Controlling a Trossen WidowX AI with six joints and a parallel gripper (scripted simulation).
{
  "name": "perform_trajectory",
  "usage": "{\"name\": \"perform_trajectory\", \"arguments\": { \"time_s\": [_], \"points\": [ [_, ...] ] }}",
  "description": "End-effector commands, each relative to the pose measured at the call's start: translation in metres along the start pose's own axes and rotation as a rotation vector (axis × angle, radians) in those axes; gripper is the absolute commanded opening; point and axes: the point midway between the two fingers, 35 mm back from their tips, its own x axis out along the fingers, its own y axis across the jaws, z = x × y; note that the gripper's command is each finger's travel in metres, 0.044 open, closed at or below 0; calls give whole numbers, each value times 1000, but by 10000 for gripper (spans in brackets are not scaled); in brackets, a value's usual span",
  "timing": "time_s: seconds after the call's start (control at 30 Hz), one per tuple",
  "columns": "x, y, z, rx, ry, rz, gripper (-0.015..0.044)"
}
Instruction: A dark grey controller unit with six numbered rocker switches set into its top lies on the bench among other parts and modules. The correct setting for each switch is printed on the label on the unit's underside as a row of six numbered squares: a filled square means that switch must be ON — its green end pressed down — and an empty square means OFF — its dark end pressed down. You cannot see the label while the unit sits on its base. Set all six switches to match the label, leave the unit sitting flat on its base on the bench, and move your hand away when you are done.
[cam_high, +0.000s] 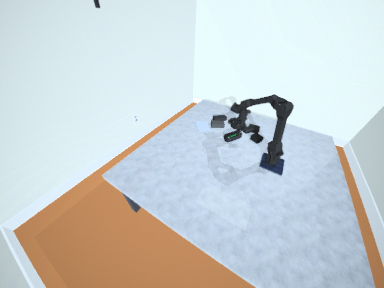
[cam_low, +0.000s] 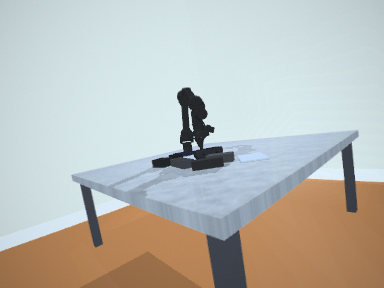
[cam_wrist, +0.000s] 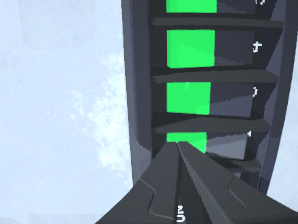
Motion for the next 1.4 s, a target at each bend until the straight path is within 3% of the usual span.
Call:
{"name": "perform_trajectory", "arguments": {
  "time_s": [0.0,0.53,1.37],
  "points": [
    [-34,-2,0,2,-3,-16,0],
    [-36,-22,22,2,-5,-18,0],
    [1,-23,21,2,-5,-18,0]
  ]
}}
